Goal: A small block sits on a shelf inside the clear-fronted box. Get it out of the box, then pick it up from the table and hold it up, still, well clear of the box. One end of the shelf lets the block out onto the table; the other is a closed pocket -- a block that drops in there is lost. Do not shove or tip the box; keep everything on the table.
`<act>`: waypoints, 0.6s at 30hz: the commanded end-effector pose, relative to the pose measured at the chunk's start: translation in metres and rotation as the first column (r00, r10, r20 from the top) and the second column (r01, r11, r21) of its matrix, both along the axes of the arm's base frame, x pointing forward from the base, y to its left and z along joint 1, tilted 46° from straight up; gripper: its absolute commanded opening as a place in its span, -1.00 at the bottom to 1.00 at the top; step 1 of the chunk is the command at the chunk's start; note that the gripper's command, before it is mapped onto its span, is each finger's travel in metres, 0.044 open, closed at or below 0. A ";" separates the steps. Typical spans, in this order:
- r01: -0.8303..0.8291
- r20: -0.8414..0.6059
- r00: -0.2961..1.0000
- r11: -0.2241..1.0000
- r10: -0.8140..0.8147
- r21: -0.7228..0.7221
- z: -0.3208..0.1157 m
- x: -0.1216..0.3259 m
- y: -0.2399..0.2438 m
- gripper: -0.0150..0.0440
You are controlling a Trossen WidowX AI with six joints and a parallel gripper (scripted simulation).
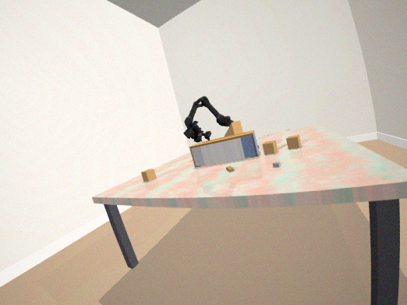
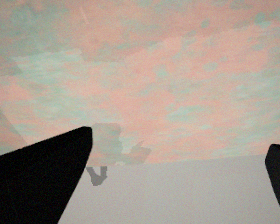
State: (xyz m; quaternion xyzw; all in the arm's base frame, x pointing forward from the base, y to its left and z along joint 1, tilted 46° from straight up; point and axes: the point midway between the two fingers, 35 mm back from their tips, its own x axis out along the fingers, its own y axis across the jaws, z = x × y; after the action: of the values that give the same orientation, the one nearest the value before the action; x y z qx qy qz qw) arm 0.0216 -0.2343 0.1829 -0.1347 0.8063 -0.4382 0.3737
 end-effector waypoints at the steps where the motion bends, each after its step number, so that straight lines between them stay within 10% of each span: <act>1: -0.157 0.010 0.988 0.986 0.156 0.054 -0.012 0.049 -0.001 0.86; 18: -0.770 0.041 0.601 0.565 0.798 0.297 -0.087 0.257 0.140 0.86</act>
State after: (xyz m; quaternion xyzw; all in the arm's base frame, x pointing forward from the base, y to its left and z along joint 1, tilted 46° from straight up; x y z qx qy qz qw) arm 0.2637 -0.1176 0.1077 -0.4137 0.7391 -0.1365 0.5138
